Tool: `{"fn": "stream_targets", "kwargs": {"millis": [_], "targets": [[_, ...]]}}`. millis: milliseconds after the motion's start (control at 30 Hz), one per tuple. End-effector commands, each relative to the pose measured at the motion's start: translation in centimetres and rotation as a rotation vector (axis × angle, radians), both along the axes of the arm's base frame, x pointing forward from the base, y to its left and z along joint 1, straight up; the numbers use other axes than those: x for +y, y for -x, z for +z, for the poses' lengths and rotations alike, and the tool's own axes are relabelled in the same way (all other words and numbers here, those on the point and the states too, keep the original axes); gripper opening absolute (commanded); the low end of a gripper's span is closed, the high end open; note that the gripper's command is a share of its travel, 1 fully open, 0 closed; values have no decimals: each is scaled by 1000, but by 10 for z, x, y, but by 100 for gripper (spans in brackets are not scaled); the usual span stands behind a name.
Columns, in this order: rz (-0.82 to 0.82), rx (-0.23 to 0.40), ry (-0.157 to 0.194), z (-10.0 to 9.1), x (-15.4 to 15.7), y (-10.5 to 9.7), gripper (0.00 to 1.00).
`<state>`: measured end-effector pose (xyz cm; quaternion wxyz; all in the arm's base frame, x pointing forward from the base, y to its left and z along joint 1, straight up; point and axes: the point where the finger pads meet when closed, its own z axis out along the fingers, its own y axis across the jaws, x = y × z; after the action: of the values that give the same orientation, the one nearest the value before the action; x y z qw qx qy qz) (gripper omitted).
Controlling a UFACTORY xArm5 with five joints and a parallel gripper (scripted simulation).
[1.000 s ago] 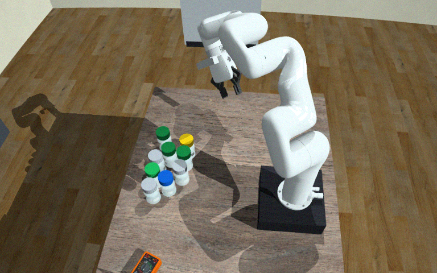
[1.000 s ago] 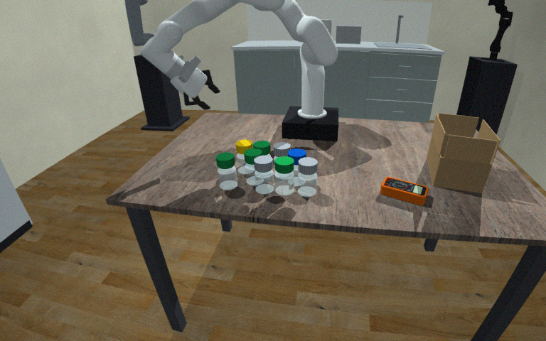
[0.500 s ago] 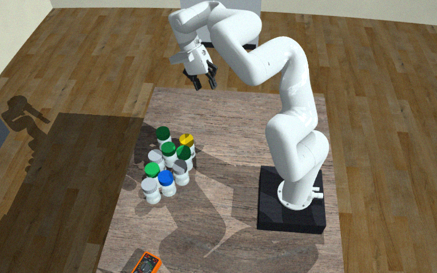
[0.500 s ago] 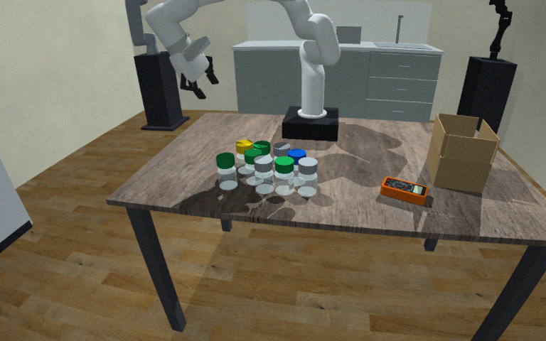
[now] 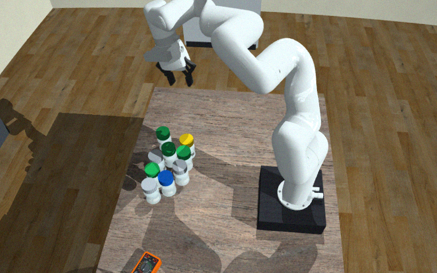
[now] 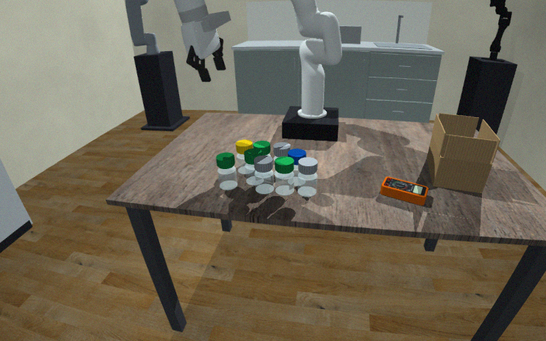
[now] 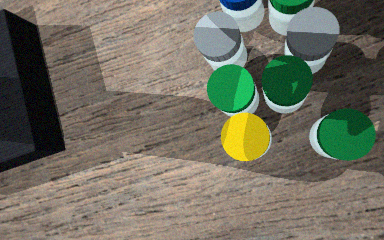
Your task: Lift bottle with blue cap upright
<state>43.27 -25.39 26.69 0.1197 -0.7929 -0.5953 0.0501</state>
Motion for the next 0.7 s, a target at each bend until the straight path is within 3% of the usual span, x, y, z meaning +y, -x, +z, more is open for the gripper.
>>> {"fn": "stream_targets", "kwargs": {"millis": [0,100,167,333,667], "targets": [[34,-73,48,28,27,-25,79],[58,-124,75,48,48,-39,79],[58,-124,75,48,48,-39,79],[88,-188,103,72,74,-54,79],[108,-236,120,90,94,-64,79]]}}
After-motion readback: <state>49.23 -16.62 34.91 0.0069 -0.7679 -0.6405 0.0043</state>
